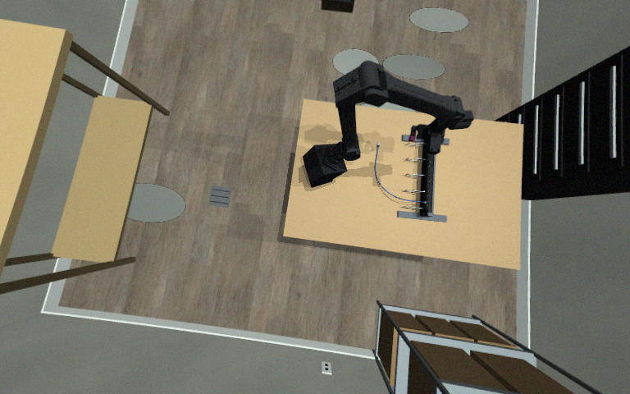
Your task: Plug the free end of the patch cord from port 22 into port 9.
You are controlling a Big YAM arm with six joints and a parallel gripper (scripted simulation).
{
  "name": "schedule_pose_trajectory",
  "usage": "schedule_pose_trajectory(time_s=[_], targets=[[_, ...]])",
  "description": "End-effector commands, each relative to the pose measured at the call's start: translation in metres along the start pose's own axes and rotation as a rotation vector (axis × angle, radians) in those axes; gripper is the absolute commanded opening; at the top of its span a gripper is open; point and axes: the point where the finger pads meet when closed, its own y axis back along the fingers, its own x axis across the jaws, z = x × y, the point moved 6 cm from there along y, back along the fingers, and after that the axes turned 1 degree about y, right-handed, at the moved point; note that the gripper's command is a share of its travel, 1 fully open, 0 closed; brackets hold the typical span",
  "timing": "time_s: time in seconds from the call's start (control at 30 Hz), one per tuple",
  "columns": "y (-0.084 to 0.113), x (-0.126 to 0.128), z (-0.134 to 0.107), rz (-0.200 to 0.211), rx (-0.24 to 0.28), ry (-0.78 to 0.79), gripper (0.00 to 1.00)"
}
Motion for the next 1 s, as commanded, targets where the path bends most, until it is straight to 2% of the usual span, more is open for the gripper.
schedule_pose_trajectory(time_s=[0.0, 0.53, 0.57, 0.63, 0.8, 0.97], targets=[[0.003, 0.002, -0.001, 0.009, 0.002, 0.001, 1.0], [0.003, 0.002, -0.001, 0.009, 0.002, 0.001, 1.0], [0.014, 0.011, -0.003, 0.041, 0.005, 0.005, 1.0], [0.013, 0.011, -0.004, 0.04, 0.005, 0.011, 1.0], [0.0, 0.007, -0.005, 0.024, 0.003, 0.08, 1.0], [-0.02, 0.004, -0.009, 0.011, 0.001, 0.26, 1.0]])
